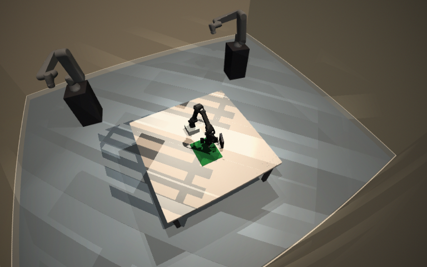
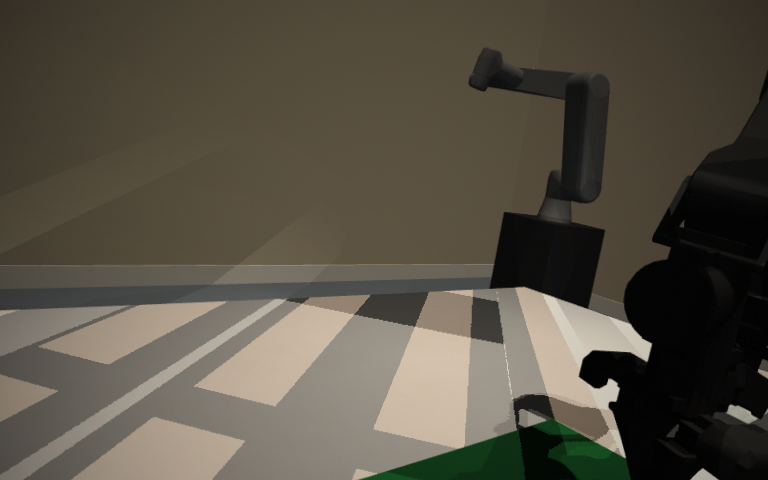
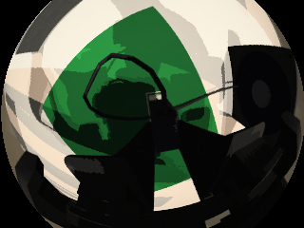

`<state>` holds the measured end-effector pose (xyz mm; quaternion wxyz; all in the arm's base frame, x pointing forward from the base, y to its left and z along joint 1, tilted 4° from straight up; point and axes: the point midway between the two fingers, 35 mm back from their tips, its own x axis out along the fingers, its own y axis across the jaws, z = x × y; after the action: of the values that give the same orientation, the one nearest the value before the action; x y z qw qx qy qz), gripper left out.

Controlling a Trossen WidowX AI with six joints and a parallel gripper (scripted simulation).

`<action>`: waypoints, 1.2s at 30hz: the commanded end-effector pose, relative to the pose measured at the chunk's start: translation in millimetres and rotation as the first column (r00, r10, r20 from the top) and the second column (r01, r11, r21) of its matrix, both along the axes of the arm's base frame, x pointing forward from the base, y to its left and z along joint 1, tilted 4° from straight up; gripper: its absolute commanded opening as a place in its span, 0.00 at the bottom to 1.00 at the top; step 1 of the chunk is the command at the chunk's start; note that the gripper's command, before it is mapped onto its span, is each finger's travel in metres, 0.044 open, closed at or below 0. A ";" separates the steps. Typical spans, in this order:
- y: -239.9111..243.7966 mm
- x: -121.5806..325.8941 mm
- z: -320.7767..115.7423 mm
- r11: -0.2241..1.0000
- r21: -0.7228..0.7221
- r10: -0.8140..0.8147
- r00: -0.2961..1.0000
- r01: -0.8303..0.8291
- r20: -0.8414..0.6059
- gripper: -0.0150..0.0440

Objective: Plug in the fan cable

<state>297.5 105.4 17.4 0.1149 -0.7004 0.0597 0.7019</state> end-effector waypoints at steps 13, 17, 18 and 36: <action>0.4 -1.0 -2.4 1.000 0.003 -0.006 1.000 0.006 -0.004 0.25; 0.4 -0.9 -2.4 1.000 0.003 -0.006 1.000 0.006 -0.004 0.25; 0.5 -0.8 -2.4 1.000 0.003 -0.006 1.000 0.006 -0.004 0.25; 1.1 -0.5 -8.8 1.000 0.003 -0.005 1.000 0.005 -0.004 0.25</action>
<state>297.9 106.1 12.3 0.1151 -0.7011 0.0589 0.7012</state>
